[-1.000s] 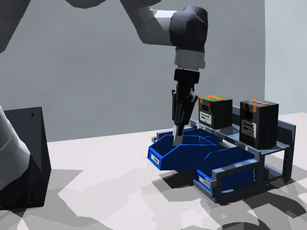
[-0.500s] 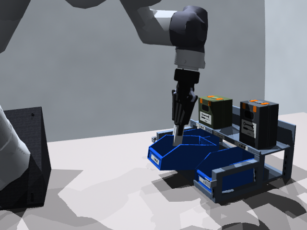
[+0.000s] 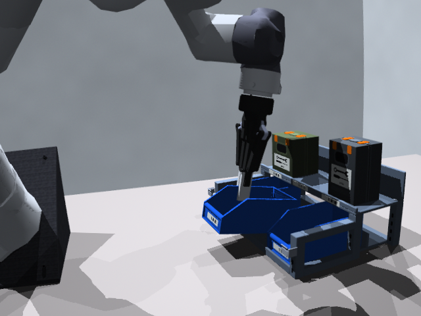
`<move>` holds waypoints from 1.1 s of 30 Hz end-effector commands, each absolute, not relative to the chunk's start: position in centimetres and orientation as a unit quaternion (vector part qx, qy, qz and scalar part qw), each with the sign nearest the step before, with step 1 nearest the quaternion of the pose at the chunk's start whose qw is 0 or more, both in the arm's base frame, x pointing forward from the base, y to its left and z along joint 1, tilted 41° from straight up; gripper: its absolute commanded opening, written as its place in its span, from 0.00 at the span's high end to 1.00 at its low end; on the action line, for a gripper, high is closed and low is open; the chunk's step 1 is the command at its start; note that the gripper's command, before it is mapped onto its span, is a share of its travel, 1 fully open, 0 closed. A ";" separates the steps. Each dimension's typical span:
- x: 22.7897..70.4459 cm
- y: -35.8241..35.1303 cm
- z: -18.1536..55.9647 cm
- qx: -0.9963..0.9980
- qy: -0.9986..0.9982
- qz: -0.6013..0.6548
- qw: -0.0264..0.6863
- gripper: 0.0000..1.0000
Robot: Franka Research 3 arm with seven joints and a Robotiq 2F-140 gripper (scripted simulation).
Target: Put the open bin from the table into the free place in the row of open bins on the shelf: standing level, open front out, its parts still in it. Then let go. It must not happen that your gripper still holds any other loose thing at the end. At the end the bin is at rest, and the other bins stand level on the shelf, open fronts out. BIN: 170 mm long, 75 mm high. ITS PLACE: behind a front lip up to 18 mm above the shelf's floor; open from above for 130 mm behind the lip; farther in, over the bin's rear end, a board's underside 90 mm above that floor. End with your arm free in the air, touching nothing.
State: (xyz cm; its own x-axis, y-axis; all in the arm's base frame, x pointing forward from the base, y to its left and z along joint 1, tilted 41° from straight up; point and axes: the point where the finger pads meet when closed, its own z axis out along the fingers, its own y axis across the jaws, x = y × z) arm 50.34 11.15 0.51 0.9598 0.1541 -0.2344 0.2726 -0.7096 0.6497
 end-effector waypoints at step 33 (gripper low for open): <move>50.5 10.6 -0.1 0.921 0.118 -0.082 0.363 1.00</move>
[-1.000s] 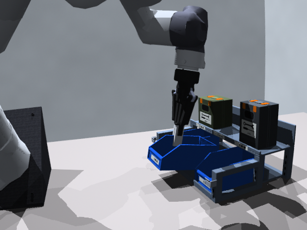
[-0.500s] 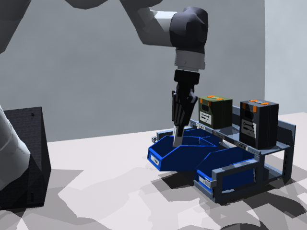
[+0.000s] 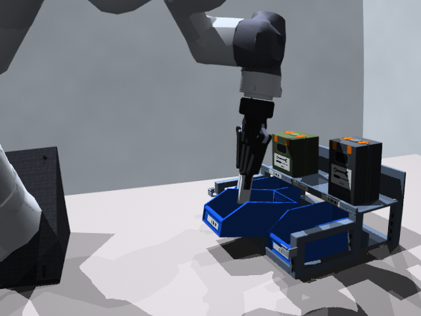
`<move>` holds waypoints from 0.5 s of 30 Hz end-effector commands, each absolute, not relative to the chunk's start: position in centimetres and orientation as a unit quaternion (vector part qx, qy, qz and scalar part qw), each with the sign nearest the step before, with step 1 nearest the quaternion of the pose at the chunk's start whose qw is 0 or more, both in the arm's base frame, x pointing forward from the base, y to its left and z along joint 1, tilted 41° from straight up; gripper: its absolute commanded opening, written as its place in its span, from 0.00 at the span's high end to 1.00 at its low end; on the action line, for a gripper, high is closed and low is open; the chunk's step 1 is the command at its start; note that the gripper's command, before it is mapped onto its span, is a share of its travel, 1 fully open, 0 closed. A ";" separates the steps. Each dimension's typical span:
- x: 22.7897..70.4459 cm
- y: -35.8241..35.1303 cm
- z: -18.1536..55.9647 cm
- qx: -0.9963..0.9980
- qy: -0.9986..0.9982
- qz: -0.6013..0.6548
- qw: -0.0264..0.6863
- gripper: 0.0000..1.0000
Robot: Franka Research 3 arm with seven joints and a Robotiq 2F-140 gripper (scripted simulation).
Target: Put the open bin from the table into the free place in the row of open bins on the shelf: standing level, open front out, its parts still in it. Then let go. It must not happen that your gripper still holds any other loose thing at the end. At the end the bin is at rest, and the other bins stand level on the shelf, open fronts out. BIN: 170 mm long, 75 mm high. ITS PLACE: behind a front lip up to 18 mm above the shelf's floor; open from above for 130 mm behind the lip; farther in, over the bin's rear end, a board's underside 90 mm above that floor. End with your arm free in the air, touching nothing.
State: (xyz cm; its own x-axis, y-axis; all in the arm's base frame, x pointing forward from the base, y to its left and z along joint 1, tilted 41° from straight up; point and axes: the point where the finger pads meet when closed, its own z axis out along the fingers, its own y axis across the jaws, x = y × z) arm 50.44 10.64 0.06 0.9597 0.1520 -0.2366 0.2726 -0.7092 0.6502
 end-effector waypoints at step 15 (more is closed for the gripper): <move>50.6 10.3 -0.4 0.921 0.118 -0.082 0.363 1.00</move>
